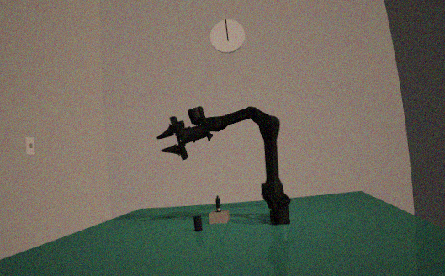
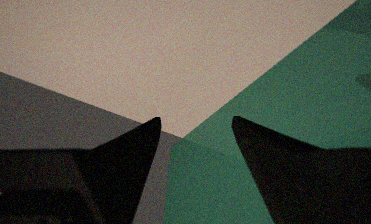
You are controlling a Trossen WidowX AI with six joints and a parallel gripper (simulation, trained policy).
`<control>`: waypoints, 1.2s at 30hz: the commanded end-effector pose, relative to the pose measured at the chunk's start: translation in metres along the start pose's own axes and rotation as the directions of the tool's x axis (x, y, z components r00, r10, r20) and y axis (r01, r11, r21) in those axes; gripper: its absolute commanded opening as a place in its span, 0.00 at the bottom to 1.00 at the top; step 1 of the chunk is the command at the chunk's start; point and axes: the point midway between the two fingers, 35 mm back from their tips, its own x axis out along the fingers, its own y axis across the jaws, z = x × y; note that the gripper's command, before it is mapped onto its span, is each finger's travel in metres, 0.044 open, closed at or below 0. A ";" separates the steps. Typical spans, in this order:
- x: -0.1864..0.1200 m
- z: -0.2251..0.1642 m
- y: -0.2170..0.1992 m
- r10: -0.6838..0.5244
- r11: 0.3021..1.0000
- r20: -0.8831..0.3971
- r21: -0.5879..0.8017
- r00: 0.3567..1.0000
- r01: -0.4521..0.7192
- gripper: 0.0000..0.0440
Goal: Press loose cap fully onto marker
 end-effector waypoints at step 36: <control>0.010 -0.077 -0.040 -0.290 0.947 -0.292 0.052 0.911 0.318 0.71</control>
